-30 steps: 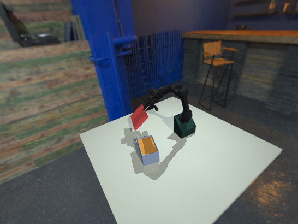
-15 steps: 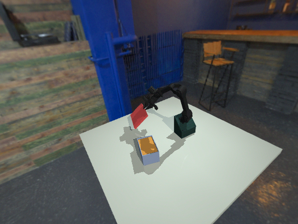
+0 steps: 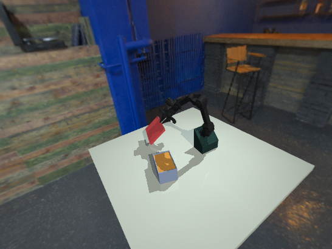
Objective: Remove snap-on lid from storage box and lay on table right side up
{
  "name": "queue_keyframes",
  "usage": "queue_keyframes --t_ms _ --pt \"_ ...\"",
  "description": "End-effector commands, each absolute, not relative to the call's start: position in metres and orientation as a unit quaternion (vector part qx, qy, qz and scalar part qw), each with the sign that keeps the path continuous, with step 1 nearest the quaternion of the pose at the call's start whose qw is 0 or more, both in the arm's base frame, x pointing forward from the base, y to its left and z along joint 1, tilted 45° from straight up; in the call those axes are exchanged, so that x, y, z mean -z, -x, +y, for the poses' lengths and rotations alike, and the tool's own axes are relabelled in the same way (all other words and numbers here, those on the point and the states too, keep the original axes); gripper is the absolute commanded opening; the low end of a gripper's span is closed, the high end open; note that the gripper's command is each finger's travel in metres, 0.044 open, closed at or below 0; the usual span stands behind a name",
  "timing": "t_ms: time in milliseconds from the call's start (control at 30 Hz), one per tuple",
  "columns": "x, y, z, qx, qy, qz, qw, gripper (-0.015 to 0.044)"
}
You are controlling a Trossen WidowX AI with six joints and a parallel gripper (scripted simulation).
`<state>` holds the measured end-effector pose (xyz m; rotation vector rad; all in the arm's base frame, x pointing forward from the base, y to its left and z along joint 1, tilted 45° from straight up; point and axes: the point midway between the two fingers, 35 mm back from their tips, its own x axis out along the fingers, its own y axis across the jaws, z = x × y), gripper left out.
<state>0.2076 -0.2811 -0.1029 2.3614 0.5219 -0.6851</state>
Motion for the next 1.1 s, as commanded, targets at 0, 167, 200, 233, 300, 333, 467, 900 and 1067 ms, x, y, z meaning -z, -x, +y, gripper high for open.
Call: queue_keyframes --t_ms 0,167,200,233,300,333,467,900,1067 --pt "0.104 -0.209 -0.279 0.256 -0.895 0.195 0.309 0.0" --pt "0.107 -0.209 -0.276 0.256 -0.895 0.195 0.309 0.0" --pt "0.108 -0.209 -0.276 0.256 -0.895 0.195 0.309 0.0" --pt "0.108 -0.21 -0.275 0.256 -0.895 0.195 0.309 0.0" --pt "0.109 -0.21 -0.274 0.256 -0.895 0.195 0.309 0.0" --pt "0.11 -0.21 -0.273 0.256 -0.895 0.195 0.309 0.0" --pt "0.112 -0.21 -0.271 0.256 -0.895 0.195 0.309 0.0" --pt "0.12 -0.212 -0.264 0.256 -0.895 0.195 0.309 0.0" --pt "0.123 -0.212 -0.261 0.256 -0.895 0.195 0.309 0.0"
